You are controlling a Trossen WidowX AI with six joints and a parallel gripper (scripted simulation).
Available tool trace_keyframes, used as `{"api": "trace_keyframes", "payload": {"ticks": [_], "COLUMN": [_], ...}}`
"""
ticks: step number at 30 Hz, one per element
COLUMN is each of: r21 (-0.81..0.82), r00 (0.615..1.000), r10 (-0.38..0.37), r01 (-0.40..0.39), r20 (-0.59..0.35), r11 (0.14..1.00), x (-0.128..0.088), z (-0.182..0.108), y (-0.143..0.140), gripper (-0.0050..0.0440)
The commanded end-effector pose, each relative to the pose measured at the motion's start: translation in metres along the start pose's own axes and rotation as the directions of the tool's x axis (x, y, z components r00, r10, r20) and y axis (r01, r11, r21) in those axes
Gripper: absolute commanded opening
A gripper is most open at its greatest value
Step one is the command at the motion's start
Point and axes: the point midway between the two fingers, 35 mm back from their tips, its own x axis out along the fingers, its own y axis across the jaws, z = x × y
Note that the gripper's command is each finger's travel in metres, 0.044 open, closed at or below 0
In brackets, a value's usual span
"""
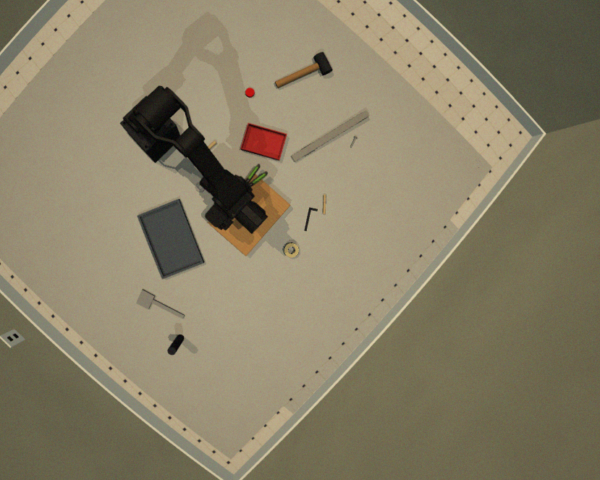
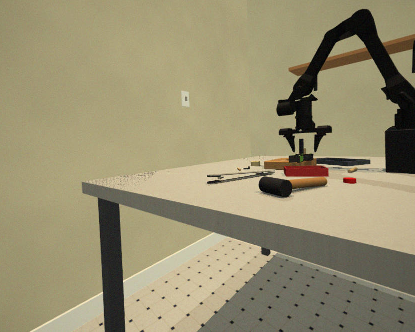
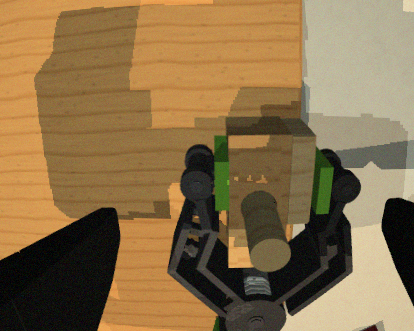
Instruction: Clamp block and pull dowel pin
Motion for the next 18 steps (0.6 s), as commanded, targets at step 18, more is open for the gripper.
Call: {"api": "trace_keyframes", "payload": {"ticks": [18], "r21": [0.002], "r00": [1.0], "r10": [-0.005], "r01": [0.005], "r20": [-0.004], "r11": [1.0], "x": [0.0017], "z": [-0.0007], "y": [-0.0015], "gripper": [0.021]}}
